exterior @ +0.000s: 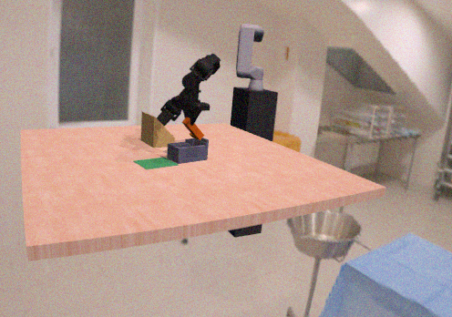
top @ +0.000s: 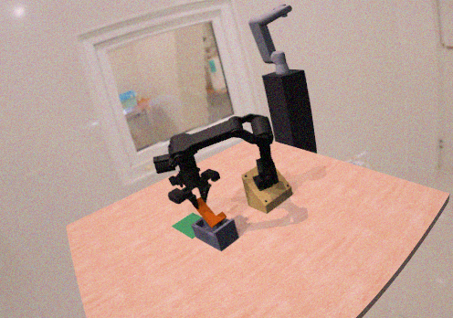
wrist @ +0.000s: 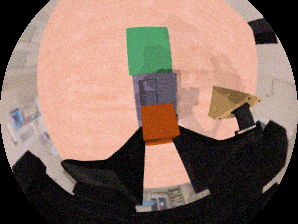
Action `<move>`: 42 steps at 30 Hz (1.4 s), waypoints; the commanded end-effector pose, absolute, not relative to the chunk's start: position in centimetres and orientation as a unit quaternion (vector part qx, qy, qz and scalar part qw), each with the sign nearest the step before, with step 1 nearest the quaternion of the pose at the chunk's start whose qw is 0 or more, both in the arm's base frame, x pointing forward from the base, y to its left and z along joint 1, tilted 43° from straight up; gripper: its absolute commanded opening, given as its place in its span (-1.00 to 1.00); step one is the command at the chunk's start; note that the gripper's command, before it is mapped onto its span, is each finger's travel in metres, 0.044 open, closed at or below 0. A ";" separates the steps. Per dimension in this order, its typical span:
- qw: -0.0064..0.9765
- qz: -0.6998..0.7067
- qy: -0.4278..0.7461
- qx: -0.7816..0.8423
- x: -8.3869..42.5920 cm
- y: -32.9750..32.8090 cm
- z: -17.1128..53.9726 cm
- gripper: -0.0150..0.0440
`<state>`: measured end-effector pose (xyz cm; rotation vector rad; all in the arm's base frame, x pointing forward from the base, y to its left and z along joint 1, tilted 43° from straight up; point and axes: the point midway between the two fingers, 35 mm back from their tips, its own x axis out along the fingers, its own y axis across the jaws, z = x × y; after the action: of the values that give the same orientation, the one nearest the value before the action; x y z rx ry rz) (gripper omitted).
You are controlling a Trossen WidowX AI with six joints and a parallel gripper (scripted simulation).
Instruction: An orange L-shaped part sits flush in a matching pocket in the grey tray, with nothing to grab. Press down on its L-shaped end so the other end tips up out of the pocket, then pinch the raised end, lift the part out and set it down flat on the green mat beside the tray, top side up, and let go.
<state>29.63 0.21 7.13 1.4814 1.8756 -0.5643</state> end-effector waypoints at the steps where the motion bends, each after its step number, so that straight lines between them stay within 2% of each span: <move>1: 0.338 -0.216 0.720 0.566 29.7 -0.1 7.0 -0.49; 34: 0.342 -0.218 0.718 0.565 32.1 -11.4 -3.8 -0.49; 42: 0.342 -0.218 0.718 0.565 32.2 -11.7 -4.3 -0.49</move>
<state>32.18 -11.71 -3.85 1.4778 1.8608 -0.5691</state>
